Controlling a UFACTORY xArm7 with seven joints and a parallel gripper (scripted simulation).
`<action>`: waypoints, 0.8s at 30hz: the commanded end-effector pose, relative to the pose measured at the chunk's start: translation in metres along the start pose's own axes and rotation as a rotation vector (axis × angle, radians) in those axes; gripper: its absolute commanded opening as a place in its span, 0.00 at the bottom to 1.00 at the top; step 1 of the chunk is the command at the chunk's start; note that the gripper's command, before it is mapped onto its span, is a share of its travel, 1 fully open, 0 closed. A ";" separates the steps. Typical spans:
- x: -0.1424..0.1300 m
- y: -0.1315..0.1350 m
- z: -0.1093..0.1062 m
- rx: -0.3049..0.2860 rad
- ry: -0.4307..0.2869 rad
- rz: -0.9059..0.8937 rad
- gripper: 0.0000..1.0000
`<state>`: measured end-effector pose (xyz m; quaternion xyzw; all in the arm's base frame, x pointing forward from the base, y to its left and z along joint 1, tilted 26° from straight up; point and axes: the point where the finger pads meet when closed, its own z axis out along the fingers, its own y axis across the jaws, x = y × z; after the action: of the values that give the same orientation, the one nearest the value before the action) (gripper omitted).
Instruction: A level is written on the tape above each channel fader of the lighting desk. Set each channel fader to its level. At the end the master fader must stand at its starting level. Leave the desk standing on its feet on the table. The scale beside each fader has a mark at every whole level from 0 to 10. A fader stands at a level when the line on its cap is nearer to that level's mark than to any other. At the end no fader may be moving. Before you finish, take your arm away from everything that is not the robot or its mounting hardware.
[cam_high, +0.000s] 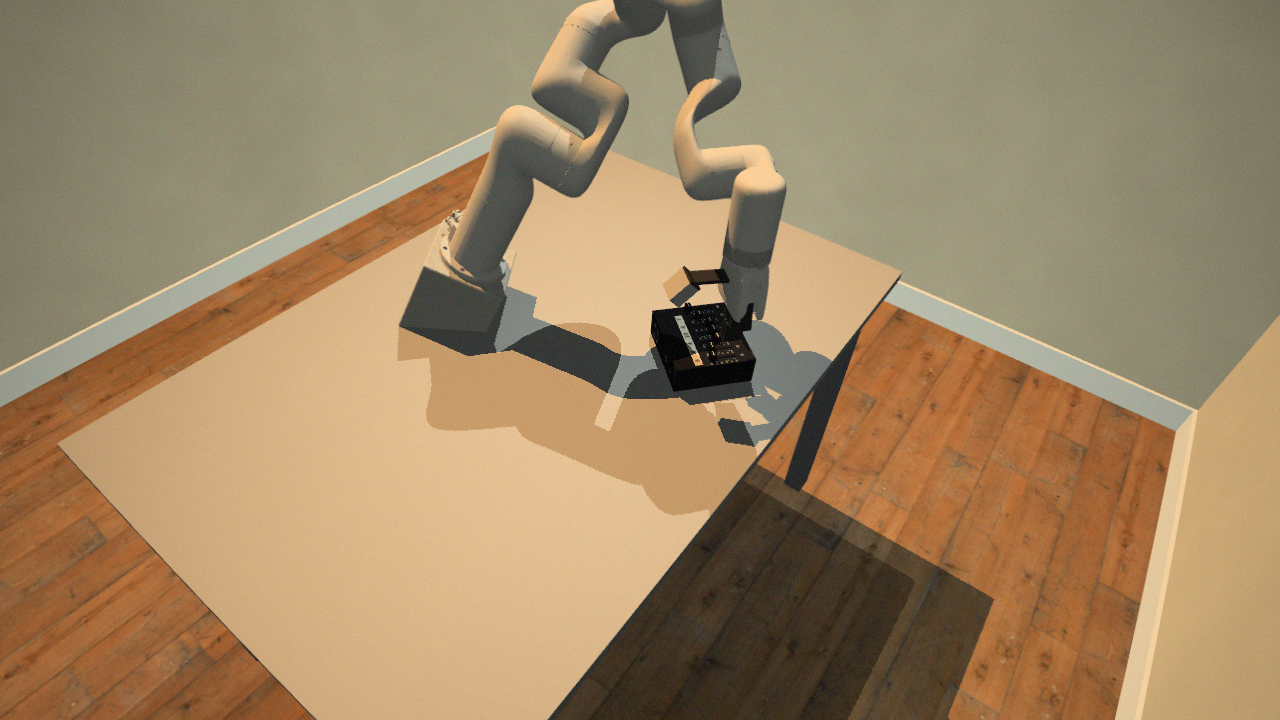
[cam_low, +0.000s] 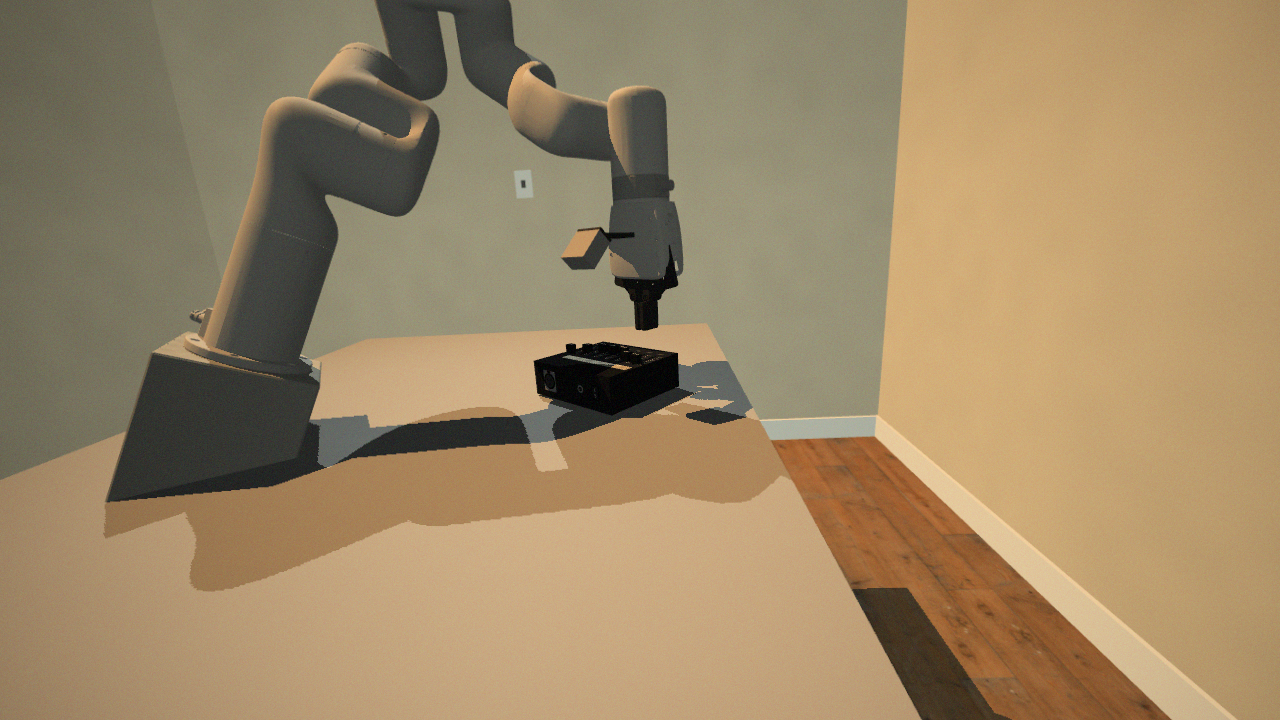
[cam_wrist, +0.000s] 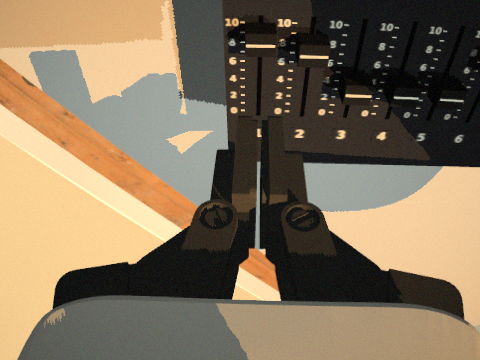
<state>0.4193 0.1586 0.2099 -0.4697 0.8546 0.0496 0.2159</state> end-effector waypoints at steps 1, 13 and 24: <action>-0.001 -0.001 -0.001 0.002 -0.002 0.000 0.00; -0.022 0.065 0.003 0.003 -0.002 0.000 0.00; -0.022 0.066 0.003 0.003 -0.002 0.000 0.00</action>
<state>0.3759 0.2128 0.2074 -0.4689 0.8550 0.0492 0.2162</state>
